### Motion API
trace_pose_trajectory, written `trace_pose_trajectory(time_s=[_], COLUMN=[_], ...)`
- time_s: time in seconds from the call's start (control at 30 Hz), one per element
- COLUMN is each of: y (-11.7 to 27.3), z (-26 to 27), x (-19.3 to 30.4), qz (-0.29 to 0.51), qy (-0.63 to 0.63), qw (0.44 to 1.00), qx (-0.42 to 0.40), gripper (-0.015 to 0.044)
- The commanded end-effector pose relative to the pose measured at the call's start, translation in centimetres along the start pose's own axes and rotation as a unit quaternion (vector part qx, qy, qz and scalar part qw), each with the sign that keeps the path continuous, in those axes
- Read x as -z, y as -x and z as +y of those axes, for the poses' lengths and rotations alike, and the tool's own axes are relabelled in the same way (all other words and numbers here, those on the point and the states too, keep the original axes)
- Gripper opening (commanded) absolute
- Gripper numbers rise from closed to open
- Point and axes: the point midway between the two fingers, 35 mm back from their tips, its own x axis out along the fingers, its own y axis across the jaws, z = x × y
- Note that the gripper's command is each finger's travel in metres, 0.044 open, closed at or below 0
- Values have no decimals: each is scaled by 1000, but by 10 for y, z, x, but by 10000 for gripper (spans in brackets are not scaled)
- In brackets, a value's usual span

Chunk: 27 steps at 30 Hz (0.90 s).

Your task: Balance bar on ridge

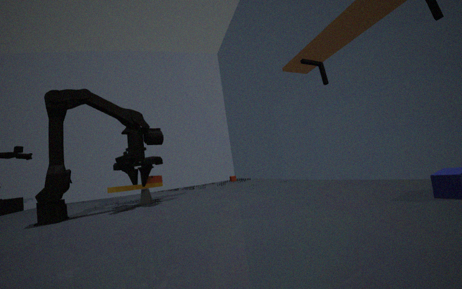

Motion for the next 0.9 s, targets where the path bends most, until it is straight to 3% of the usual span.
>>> trace_pose_trajectory(time_s=[0.0, 0.87], y=[-2, -4], z=[-1, -1], x=[0, 0], qz=[1, 1], qy=[-3, -3], qw=[1000, 1000], qx=[2, 2], gripper=[0, 0])
